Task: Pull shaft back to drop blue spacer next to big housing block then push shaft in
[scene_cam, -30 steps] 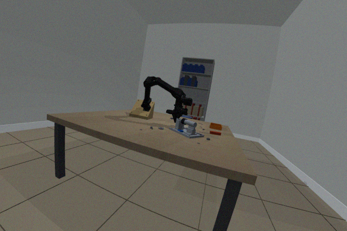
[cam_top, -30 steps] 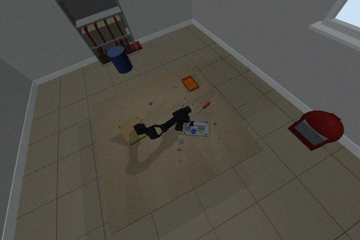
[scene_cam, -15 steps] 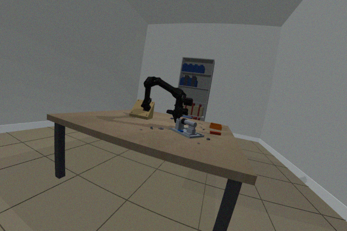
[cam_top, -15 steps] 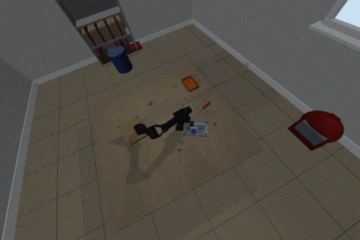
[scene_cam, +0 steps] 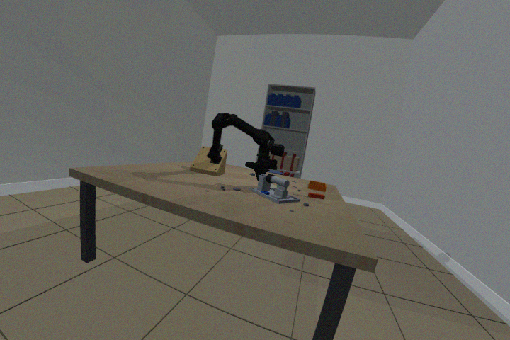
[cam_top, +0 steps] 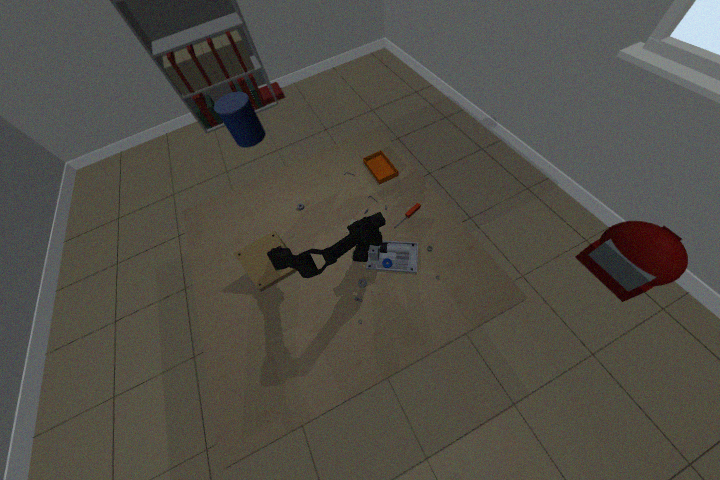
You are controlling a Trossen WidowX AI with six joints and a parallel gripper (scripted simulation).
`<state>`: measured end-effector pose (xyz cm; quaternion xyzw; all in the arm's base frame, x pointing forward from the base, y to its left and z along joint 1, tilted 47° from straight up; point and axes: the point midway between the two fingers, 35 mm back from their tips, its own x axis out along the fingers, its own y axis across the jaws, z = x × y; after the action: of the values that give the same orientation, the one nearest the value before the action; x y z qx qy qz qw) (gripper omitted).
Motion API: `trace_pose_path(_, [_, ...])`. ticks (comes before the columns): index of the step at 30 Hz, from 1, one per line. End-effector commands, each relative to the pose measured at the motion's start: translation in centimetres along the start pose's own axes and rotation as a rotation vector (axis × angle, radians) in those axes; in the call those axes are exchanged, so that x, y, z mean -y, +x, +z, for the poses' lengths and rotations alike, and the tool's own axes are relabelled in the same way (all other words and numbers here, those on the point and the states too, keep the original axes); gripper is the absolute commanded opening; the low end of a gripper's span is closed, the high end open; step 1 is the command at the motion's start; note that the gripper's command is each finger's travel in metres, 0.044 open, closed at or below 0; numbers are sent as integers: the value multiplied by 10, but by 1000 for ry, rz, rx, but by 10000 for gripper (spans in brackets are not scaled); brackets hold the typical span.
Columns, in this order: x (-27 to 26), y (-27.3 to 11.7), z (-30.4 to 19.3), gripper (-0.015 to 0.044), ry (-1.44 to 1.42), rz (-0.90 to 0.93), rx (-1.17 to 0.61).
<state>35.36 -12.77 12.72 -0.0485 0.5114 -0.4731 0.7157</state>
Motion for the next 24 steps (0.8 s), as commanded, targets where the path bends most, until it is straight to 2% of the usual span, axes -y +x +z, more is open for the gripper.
trace_pose_path(1, [0,-1,4,0,4,-1,10])
trace_pose_path(24, [1,-1,10,0,4,-1,10])
